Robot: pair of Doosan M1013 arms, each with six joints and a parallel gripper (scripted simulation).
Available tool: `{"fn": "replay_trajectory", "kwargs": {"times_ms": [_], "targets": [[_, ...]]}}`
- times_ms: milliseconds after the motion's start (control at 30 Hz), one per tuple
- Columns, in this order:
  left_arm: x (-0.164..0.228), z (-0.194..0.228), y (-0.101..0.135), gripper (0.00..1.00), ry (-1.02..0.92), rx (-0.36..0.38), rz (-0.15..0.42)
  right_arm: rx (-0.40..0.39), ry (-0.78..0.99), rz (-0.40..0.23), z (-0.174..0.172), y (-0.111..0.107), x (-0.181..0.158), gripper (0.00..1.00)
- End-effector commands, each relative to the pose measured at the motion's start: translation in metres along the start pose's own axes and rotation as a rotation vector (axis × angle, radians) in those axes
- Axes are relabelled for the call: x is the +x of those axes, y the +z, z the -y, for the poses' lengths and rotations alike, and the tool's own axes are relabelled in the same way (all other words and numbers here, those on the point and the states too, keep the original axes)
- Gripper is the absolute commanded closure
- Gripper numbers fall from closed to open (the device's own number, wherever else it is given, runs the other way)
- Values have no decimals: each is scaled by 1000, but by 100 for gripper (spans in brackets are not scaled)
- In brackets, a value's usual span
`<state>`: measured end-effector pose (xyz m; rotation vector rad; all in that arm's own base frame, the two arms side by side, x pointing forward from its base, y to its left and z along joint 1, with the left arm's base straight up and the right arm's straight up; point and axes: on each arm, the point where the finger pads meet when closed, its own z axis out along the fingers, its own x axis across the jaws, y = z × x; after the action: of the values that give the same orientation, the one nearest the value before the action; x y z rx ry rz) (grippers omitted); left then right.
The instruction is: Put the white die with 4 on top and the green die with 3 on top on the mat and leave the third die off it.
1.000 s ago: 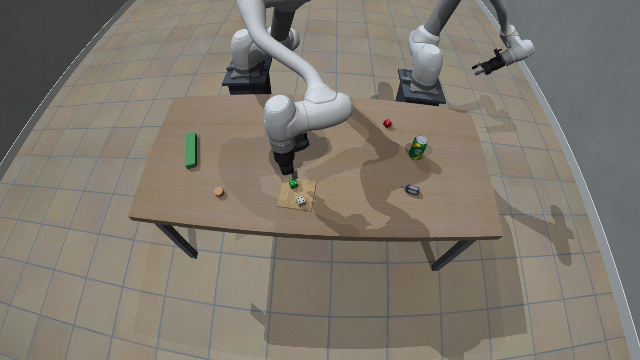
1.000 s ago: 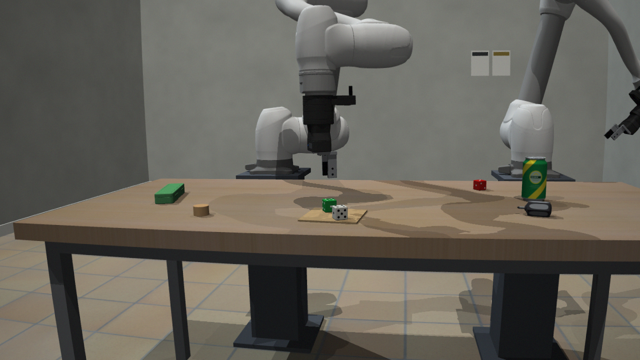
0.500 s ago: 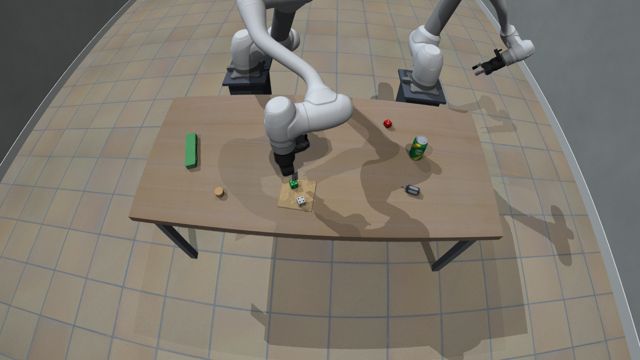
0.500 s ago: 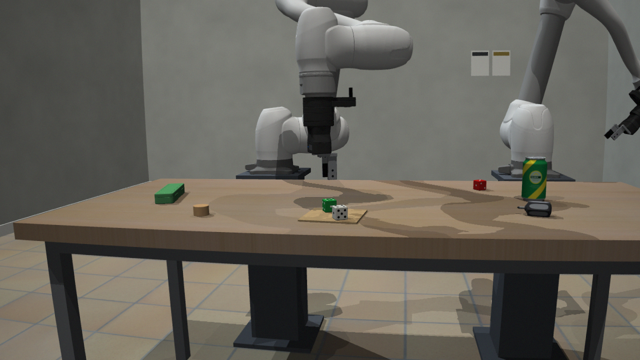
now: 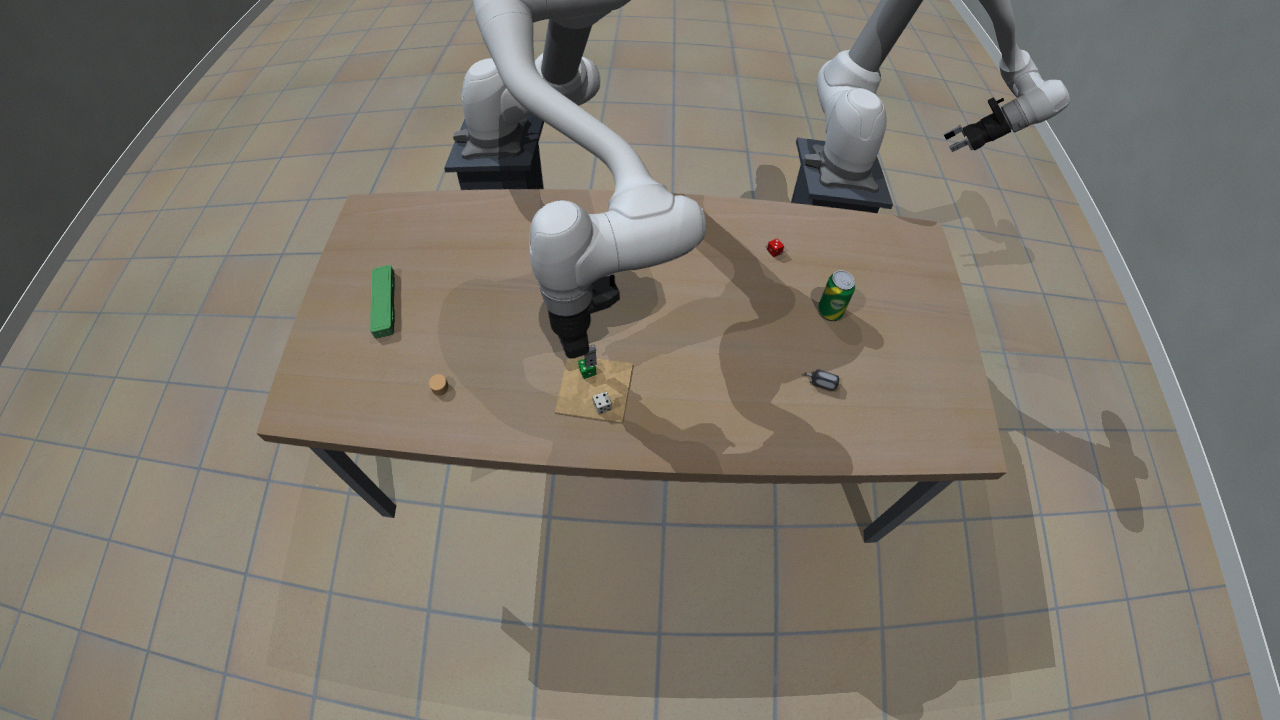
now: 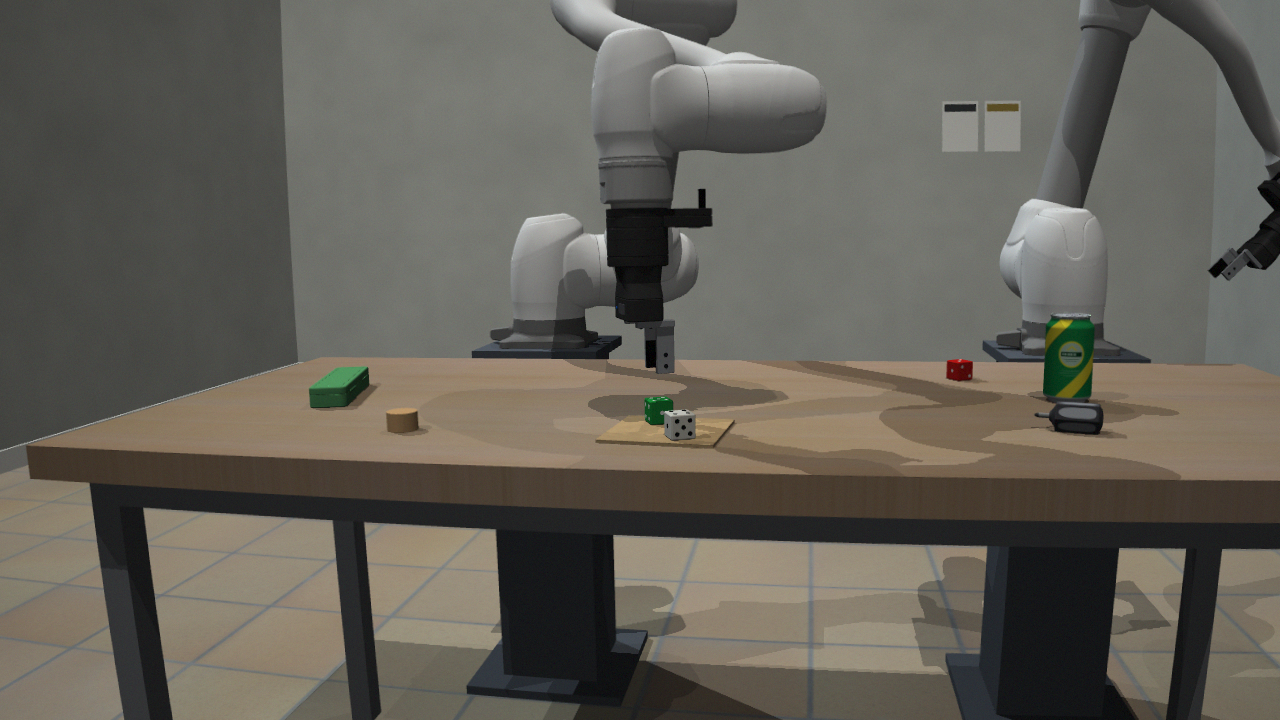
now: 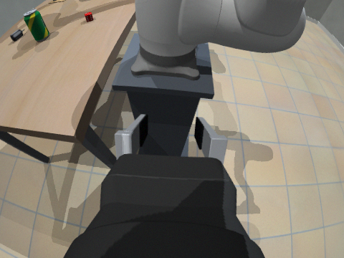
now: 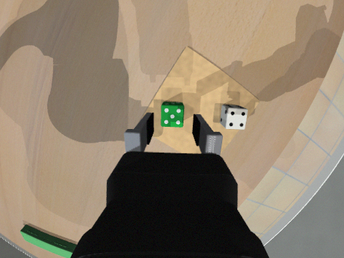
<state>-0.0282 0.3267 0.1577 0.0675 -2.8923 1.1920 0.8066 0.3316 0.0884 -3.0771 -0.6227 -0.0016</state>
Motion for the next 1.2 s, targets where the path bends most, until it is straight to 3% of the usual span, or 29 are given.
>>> {"fn": "replay_trajectory", "kwargs": {"times_ms": [0,367,1167], "targets": [[4,3,2,0,-7,3,-7,-2,6,1,-1,8,-1,13],[4,3,2,0,-7,3,-7,-2,6,1,-1,23,-1,13],[4,3,2,0,-7,3,-7,-2,6,1,-1,29,-1,13]]}}
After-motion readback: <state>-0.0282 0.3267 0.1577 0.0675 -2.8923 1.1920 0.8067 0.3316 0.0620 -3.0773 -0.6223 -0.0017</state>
